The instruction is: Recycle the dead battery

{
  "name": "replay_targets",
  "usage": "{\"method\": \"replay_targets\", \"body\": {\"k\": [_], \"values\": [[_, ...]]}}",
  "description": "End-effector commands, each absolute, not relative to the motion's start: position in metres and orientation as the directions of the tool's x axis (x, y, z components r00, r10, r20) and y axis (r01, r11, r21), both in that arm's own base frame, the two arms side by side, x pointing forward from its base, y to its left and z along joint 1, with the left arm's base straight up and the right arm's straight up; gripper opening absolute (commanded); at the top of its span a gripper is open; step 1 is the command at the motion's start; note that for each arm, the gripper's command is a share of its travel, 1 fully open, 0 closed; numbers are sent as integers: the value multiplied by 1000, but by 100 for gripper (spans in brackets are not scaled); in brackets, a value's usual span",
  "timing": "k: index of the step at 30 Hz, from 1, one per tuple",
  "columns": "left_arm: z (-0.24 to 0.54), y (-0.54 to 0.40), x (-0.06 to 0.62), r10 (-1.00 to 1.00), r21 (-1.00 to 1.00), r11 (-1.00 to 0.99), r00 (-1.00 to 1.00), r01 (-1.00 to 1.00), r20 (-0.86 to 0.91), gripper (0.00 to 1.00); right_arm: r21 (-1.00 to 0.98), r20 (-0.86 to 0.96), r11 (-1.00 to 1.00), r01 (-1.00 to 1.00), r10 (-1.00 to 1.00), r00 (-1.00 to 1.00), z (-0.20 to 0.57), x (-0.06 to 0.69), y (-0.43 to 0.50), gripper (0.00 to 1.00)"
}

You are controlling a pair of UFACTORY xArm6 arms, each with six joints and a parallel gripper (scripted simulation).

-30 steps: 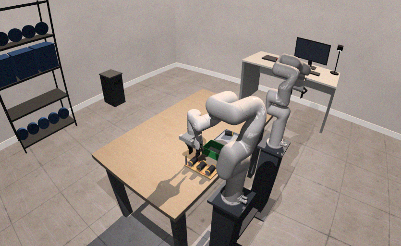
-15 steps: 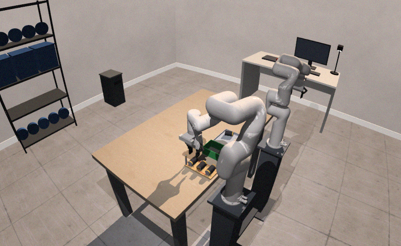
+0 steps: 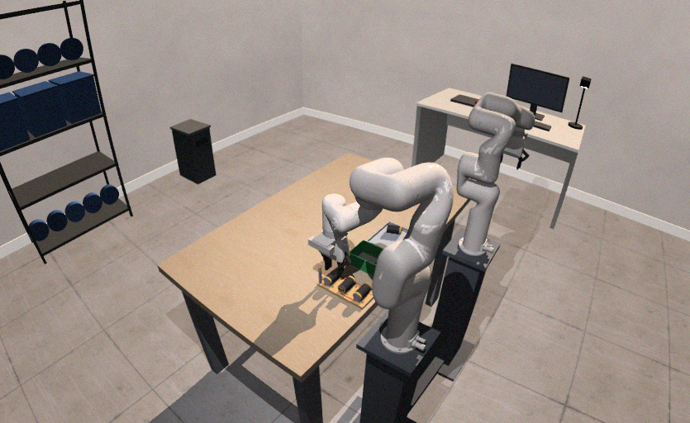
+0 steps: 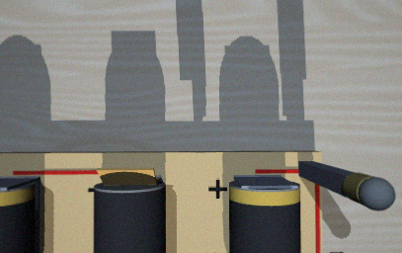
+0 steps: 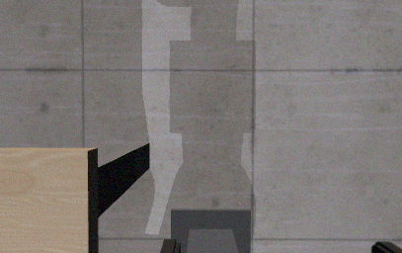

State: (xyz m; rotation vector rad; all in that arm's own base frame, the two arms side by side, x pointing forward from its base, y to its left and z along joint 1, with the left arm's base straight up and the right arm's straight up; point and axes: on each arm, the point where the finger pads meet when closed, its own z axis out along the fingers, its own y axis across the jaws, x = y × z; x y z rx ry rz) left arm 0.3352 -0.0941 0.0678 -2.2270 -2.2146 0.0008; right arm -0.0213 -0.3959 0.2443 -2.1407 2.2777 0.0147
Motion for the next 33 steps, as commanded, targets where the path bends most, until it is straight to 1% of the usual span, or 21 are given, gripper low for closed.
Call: {"method": "replay_targets", "body": {"k": [1, 26, 27, 33], "values": [[65, -97, 341, 1000, 15, -6, 6, 1000, -7, 51, 0, 0, 53, -999, -999, -53, 250, -21, -399, 100], [49, -97, 341, 1000, 15, -6, 6, 1000, -6, 51, 0, 0, 53, -999, -999, -53, 250, -21, -399, 100], [49, -97, 341, 1000, 15, -6, 6, 1000, -6, 28, 0, 0, 53, -999, -999, -53, 250, -21, -399, 100], [49, -97, 341, 1000, 15, -6, 6, 1000, -6, 28, 0, 0, 53, -999, -999, -53, 250, -21, -399, 100]]}}
